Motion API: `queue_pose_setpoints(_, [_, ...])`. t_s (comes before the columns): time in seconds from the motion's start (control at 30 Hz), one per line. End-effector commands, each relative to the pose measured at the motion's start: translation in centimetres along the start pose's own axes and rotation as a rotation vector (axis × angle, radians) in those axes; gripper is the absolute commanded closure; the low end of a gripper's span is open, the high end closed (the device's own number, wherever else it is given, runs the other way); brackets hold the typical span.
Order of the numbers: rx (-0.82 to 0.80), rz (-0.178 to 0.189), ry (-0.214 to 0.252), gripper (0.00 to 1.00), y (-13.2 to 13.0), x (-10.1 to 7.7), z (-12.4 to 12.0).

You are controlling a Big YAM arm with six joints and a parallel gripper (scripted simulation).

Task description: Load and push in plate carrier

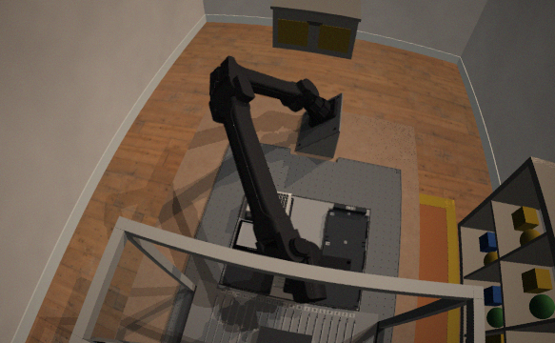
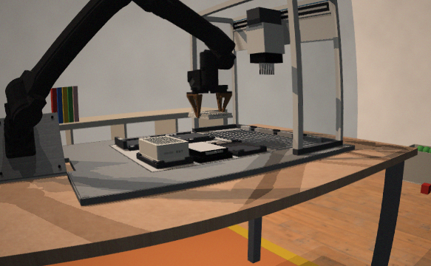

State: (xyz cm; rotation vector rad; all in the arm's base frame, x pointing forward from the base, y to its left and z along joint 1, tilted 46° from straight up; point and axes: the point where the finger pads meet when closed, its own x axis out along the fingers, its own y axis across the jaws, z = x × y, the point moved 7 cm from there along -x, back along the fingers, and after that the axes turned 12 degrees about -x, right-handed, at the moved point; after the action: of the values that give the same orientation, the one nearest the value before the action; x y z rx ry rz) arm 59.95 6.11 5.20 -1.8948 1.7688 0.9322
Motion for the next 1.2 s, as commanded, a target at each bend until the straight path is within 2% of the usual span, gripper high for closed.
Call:
queue_pose_setpoints(0.0, [0.014,-0.057,-0.003,1.0,-1.5,-3.2,2.3])
queue_pose_setpoints(0.17, [0.014,-0.057,-0.003,1.0,-1.8,-3.3,3.5])
queue_pose_setpoints(0.2, [0.042,-0.086,-0.007,1.0,-1.8,-4.9,2.2])
queue_pose_setpoints(0.23, [0.041,-0.085,-0.008,1.0,-1.9,-4.9,2.7])
queue_pose_setpoints(0.3, [0.016,-0.06,-0.002,1.0,-2.1,-3.3,5.1])
queue_pose_setpoints(0.67, [0.014,-0.058,-0.005,1.0,-2.9,-3.3,9.5])
queue_pose_setpoints(0.73, [0.014,-0.058,-0.005,1.0,-2.9,-3.3,9.5])
queue_pose_setpoints(0.77, [0.041,-0.086,-0.011,1.0,-3.0,-5.1,8.2])
queue_pose_setpoints(0.83, [0.015,-0.058,-0.004,1.0,-3.1,-3.3,10.7])
queue_pose_setpoints(1.03, [0.015,-0.058,-0.006,1.0,-3.6,-3.3,13.2])
queue_pose_setpoints(1.1, [0.015,-0.059,-0.005,1.0,-3.6,-3.3,13.2])
queue_pose_setpoints(1.17, [0.042,-0.088,-0.014,1.0,-3.8,-5.2,11.5])
